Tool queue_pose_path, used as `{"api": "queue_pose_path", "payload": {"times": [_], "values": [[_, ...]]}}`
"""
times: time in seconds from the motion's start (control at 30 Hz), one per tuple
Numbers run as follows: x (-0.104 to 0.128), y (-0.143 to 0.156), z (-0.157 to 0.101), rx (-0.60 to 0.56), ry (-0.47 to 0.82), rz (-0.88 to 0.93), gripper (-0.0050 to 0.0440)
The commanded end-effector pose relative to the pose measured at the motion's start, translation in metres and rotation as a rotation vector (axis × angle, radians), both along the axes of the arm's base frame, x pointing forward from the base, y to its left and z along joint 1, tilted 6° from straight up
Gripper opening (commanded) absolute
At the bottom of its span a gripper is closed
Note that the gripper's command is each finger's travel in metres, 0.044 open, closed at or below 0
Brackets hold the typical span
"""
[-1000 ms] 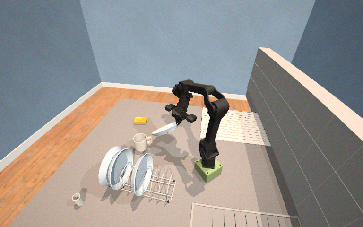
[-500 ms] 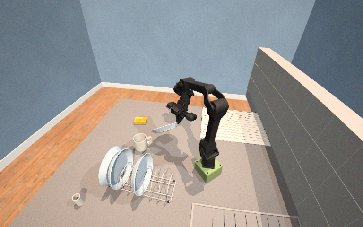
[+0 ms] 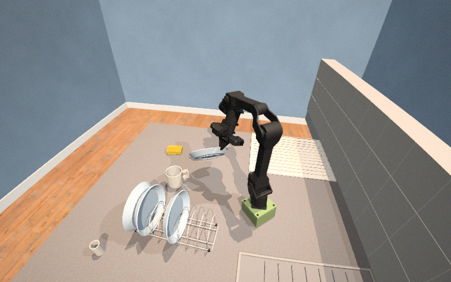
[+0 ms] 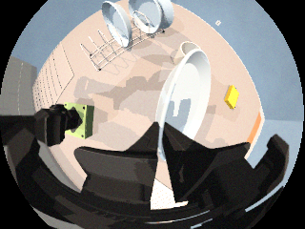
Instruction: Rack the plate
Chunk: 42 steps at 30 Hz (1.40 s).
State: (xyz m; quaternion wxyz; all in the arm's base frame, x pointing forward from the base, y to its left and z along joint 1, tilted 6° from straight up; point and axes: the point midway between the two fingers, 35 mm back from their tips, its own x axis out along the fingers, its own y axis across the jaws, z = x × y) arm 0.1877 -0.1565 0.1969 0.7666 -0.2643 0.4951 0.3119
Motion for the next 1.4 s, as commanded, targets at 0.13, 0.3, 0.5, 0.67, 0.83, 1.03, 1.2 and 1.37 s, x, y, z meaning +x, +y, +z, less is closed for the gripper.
{"api": "queue_pose_path", "payload": {"times": [0.13, 0.3, 0.5, 0.67, 0.83, 1.03, 1.2, 1.37], "values": [[0.002, -0.001, 0.014, 0.049, -0.022, -0.079, 0.0000], [0.001, -0.001, 0.020, 0.083, -0.023, -0.131, 0.0000], [0.001, -0.001, 0.020, 0.083, -0.023, -0.131, 0.0000], [0.001, -0.001, 0.020, 0.083, -0.023, -0.131, 0.0000], [0.001, -0.001, 0.020, 0.083, -0.023, -0.131, 0.0000], [0.001, -0.001, 0.020, 0.083, -0.023, -0.131, 0.0000], [0.000, -0.001, 0.022, 0.096, -0.029, -0.164, 0.0000], [-0.001, 0.000, 0.029, 0.133, -0.047, -0.257, 0.0000]]}}
